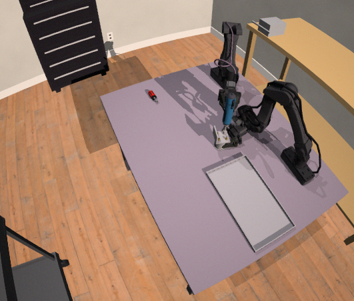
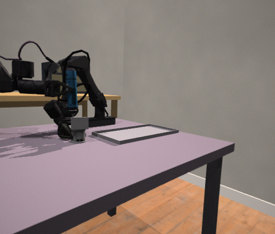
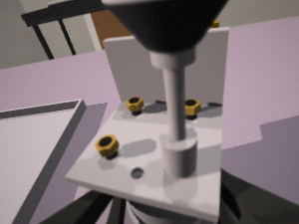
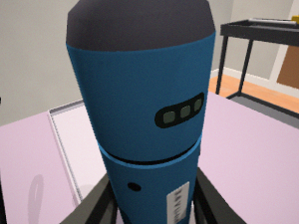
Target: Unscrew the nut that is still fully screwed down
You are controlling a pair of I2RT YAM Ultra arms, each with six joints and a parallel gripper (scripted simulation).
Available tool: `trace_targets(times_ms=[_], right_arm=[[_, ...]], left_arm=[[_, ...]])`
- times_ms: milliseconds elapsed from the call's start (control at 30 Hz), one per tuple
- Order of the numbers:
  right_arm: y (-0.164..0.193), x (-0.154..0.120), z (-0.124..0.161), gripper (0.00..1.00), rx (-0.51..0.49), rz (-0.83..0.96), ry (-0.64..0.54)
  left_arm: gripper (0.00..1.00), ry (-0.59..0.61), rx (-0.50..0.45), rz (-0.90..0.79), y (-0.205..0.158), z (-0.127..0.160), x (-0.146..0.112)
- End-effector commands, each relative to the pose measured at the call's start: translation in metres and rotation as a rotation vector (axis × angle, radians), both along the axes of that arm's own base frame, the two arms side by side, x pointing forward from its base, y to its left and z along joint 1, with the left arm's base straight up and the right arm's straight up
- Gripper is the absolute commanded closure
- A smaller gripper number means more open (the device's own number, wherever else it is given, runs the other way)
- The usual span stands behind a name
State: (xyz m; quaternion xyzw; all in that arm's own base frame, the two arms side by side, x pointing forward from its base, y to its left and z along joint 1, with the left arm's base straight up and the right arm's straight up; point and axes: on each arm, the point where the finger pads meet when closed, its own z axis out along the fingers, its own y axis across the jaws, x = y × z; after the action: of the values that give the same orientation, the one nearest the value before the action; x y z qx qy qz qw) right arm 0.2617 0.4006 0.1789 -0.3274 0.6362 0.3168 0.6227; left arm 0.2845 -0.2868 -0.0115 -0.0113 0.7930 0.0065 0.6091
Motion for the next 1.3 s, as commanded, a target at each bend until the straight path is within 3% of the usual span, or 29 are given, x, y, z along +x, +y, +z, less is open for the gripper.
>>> trace_targets(times_ms=[0, 1267], right_arm=[[0.0033, 0.0055, 0.0648, 0.58, 0.146, -0.006, -0.089], [0.0029, 0.0054, 0.0730, 0.58, 0.145, -0.006, -0.090]], left_arm=[[0.41, -0.004, 0.002, 0.002, -0.0004, 0.0023, 0.0005], [0.41, -0.004, 0.002, 0.002, -0.0004, 0.0023, 0.0005]])
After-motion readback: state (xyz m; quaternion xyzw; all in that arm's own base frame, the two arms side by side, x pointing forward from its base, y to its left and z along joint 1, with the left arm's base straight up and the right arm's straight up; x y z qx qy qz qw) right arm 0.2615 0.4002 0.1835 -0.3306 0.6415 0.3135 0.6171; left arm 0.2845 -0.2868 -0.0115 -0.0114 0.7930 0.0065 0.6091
